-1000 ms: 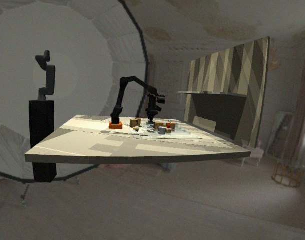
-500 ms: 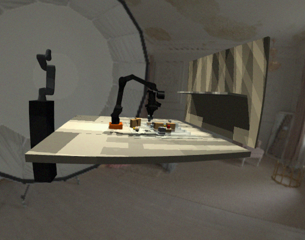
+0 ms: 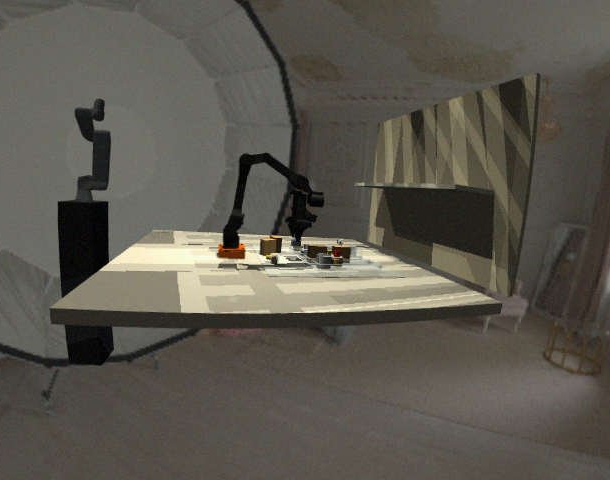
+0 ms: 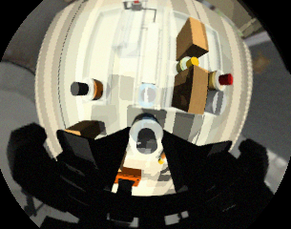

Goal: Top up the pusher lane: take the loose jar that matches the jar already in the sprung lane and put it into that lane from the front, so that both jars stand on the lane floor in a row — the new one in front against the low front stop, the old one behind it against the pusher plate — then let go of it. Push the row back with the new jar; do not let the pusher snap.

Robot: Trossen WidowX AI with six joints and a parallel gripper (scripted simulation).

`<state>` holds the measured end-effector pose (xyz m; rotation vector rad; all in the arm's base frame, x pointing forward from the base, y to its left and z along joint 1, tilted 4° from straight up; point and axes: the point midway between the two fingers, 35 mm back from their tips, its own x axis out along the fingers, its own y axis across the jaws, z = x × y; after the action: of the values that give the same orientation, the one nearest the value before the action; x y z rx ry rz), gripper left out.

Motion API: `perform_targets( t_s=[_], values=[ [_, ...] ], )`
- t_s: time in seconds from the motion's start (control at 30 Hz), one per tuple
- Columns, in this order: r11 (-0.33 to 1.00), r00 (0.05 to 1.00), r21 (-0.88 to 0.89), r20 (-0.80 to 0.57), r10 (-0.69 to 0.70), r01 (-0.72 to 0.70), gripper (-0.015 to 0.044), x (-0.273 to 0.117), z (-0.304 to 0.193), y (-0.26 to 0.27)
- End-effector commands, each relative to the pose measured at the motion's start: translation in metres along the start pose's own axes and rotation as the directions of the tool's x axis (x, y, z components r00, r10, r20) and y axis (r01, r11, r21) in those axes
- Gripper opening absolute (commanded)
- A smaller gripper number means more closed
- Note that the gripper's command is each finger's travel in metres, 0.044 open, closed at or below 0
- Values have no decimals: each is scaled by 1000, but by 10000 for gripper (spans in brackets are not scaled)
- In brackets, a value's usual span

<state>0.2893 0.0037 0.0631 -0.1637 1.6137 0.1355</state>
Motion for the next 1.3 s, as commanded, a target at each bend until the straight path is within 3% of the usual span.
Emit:
perform_targets(
  t_s=[0.0, 0.2, 1.27],
  values=[
    [1000, 1000, 5, 6, 1, -1, 0, 7, 1, 1],
    [1000, 1000, 5, 6, 1, -1, 0, 22, 0, 1],
    [1000, 1000, 5, 7, 1, -1, 0, 22, 12, 1]
  ],
)
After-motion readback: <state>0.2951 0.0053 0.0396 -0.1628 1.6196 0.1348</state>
